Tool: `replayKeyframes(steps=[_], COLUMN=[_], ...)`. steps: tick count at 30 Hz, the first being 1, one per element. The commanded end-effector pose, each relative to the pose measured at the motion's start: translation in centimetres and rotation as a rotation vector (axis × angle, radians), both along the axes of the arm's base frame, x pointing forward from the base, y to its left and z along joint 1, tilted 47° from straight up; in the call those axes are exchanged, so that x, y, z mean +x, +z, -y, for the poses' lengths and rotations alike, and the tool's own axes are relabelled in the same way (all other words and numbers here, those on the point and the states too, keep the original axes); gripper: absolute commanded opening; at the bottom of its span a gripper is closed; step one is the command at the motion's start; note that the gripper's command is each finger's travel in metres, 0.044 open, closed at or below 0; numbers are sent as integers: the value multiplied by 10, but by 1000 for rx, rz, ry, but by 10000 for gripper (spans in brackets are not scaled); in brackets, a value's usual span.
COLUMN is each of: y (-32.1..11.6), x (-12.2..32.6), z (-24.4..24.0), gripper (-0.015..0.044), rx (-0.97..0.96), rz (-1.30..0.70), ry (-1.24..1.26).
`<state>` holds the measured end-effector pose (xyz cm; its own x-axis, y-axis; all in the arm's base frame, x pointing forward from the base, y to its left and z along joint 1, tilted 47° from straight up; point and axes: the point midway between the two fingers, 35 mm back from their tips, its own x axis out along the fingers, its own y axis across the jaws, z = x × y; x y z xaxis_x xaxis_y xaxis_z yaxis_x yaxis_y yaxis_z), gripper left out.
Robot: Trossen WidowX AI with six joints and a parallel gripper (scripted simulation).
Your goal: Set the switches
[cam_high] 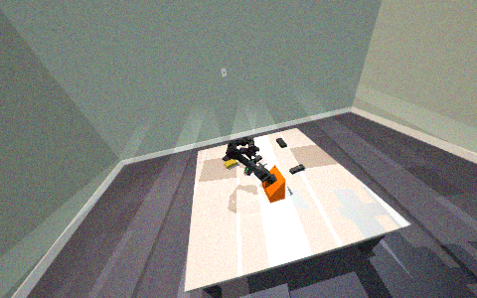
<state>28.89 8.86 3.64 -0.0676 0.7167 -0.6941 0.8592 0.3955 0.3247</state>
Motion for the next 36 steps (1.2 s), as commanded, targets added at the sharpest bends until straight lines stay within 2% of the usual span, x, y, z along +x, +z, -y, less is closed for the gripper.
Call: replayKeyframes(steps=[1, 36], y=[-3, -28], x=[-1, 7], z=[-4, -8], gripper=[338, 338], rx=[9, 9], rz=[-2, -2], ry=[15, 15])
